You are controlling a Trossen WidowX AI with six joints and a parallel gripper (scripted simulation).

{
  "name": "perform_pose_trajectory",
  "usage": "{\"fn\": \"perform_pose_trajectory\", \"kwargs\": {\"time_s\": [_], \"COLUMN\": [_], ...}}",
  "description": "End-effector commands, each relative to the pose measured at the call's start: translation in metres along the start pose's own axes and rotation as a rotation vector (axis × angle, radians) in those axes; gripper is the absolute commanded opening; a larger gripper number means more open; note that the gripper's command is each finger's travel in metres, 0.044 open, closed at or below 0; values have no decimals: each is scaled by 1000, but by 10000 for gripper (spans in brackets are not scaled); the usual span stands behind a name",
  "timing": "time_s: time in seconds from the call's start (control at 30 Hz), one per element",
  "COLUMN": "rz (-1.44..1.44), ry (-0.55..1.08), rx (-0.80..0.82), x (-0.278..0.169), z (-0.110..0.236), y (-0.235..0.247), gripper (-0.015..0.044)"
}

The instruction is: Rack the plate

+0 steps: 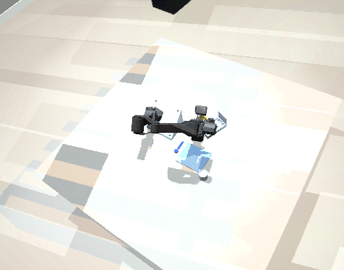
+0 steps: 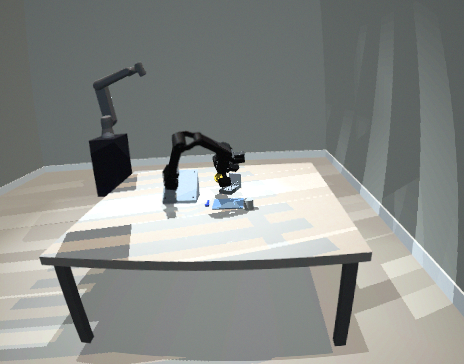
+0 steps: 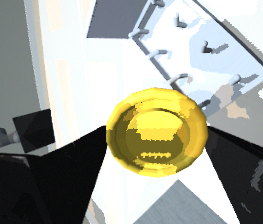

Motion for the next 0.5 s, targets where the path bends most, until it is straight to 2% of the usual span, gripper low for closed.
{"fn": "perform_pose_trajectory", "kwargs": {"time_s": [0.0, 0.47], "rz": [72, 352], "ry": [-32, -189], "rx": [57, 252], "x": [-1, -6], "z": [-2, -18], "y": [-6, -33], "gripper": [0, 0]}}
Point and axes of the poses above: the point midway between the two fingers, 35 mm back from their tips, its own z axis back along the fingers, its own y axis across the jaws, x = y × z, the point moved 8 cm from there along z, back along the fingers, and after that the axes turned 11 degrees about -z, right-handed, at the moved point
